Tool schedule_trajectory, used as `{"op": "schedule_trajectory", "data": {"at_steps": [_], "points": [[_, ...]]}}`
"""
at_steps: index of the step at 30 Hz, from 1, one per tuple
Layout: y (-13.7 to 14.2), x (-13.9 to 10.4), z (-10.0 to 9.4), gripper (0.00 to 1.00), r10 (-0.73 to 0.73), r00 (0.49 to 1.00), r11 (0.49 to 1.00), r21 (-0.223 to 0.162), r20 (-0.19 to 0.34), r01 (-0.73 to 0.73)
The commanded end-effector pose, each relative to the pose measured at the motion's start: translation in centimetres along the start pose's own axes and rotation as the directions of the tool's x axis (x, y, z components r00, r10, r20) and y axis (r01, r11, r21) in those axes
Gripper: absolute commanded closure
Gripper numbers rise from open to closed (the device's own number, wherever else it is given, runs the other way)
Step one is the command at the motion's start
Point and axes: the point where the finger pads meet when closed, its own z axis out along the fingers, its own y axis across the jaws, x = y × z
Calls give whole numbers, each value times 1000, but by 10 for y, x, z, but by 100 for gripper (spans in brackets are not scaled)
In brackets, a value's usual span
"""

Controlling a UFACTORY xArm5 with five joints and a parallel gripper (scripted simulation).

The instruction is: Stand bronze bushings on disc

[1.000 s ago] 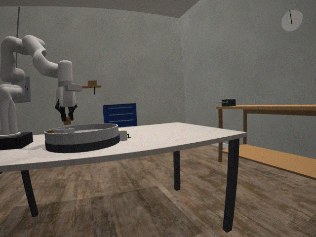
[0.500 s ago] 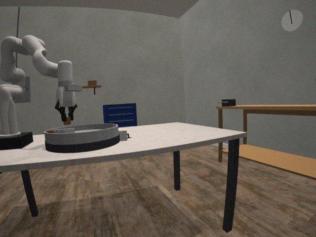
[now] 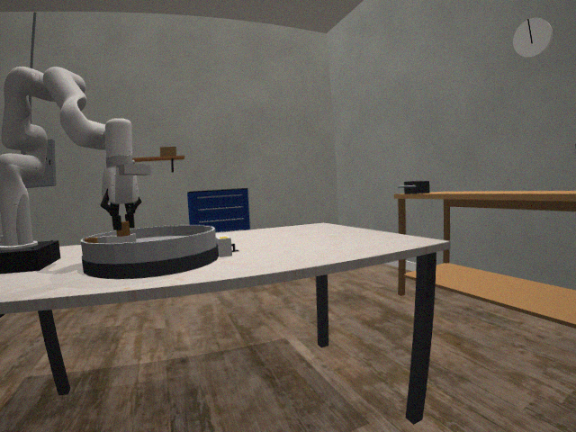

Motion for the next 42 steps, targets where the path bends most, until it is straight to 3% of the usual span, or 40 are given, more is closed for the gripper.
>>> {"op": "schedule_trajectory", "data": {"at_steps": [1, 15, 30, 42], "points": [[0, 1, -1, 100, 0, 1000, 1000, 1, -4, 0], [0, 1, 4, 100, 0, 1000, 1000, 1, -3, 0], [0, 1, 28, 100, 0, 1000, 1000, 1, -4, 0], [0, 1, 35, 100, 0, 1000, 1000, 1, -4, 0]]}}
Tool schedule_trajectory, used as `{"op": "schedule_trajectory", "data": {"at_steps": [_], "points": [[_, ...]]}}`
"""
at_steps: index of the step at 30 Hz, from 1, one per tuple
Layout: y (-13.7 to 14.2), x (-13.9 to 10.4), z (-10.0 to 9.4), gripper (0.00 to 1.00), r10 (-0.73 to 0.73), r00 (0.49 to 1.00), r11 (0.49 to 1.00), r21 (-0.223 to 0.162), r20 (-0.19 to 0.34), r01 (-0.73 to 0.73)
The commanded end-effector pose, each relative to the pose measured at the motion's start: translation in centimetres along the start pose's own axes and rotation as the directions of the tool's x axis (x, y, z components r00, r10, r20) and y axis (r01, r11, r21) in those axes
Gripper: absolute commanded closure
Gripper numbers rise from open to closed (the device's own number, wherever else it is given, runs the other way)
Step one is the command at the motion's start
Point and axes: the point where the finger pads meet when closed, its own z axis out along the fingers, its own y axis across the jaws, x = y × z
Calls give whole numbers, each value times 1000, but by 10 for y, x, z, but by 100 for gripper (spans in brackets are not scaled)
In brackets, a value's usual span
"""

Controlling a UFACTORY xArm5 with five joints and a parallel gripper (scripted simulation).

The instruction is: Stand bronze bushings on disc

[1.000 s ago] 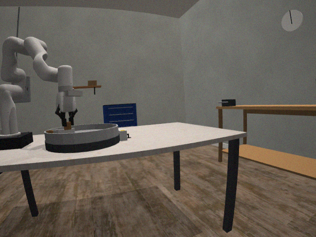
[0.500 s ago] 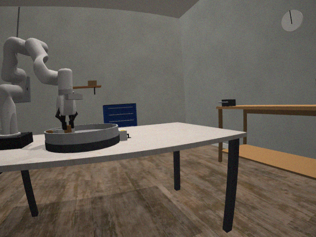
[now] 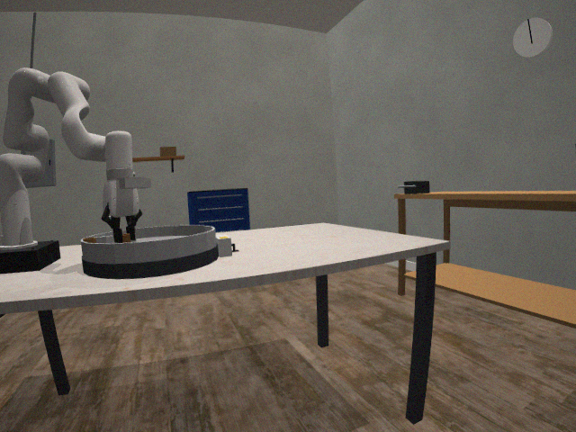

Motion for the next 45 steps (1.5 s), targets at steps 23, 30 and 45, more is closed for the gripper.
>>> {"op": "schedule_trajectory", "data": {"at_steps": [23, 30, 45], "points": [[0, 2, 1, 100, 0, 1000, 1000, 1, -4, 0], [-1, 2, 3, 100, 0, 1000, 1000, 1, -4, 0], [-1, 2, 6, 100, 0, 1000, 1000, 1, -4, 0]]}}
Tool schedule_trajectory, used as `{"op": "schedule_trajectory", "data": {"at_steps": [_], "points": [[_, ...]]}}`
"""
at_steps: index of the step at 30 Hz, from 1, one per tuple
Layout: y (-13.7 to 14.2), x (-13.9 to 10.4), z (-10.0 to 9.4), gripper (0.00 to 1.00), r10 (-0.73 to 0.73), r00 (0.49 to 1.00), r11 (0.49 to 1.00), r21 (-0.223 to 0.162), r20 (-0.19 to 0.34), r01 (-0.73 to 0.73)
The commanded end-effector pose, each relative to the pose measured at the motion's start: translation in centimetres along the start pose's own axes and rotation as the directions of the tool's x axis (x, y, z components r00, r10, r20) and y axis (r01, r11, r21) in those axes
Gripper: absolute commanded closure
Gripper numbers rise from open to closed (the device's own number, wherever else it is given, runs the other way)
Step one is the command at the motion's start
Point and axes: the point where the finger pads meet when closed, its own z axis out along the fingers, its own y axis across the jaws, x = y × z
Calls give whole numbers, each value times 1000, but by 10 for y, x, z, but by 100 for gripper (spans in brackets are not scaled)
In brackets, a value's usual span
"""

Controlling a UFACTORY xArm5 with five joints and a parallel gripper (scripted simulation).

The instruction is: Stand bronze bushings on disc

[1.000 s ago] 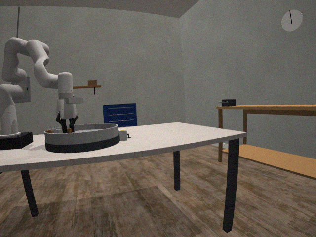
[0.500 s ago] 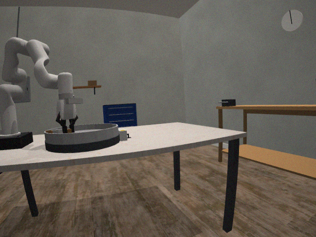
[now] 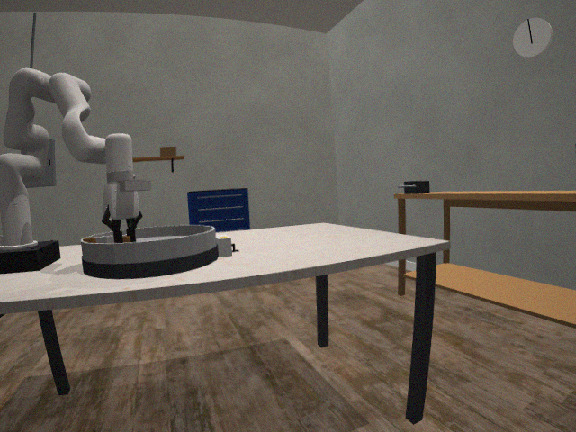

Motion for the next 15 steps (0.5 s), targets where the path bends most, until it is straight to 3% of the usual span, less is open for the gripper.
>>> {"op": "schedule_trajectory", "data": {"at_steps": [1, 14, 15], "points": [[0, 1, -1, 100, 0, 1000, 1000, 1, -4, 0], [0, 1, -1, 100, 0, 1000, 1000, 1, -4, 0], [0, 1, -1, 51, 0, 1000, 1000, 1, -4, 0]]}}
